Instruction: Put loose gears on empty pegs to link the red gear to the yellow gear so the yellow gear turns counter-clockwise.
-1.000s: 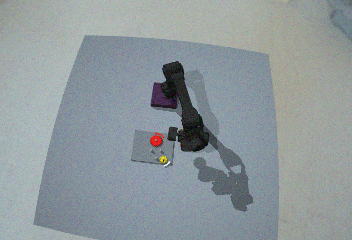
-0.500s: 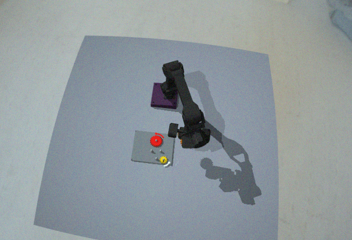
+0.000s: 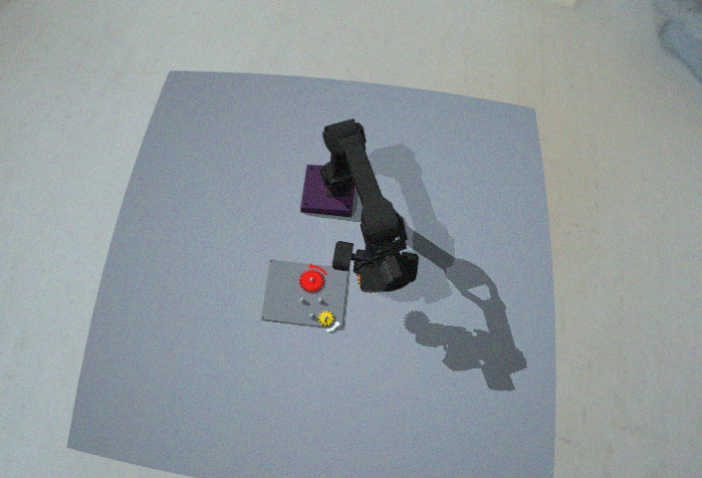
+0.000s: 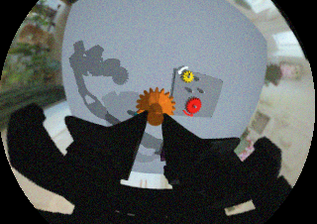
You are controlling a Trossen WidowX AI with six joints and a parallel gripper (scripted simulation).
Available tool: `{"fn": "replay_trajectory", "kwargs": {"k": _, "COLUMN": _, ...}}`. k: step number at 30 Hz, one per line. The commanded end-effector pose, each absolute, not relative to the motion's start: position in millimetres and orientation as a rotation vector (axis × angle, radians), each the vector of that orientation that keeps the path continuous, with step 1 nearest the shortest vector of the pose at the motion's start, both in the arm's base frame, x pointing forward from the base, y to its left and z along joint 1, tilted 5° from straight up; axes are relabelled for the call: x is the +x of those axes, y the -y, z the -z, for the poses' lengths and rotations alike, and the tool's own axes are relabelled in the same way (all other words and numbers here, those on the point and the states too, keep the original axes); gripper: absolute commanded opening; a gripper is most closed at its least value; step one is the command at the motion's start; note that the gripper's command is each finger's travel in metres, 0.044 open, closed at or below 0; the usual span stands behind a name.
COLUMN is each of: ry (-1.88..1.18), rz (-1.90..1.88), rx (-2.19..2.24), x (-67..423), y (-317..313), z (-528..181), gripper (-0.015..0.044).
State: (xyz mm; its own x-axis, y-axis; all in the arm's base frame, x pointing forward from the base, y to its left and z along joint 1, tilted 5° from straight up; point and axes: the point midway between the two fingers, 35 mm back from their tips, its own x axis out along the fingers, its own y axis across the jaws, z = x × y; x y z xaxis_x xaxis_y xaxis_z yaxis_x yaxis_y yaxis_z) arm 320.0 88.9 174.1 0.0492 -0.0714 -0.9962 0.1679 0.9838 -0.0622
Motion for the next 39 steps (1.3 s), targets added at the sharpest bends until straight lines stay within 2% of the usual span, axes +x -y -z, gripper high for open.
{"fn": "replay_trajectory", "kwargs": {"k": 1, "ry": -1.509, "rz": 0.184, "rx": 0.077, "x": 322.7, "y": -80.1, "z": -170.0, "gripper": 0.0}}
{"fn": "replay_trajectory", "kwargs": {"k": 39, "ry": -1.507, "rz": 0.191, "rx": 0.07, "x": 335.3, "y": 12.2, "z": -118.0, "gripper": 0.0}}
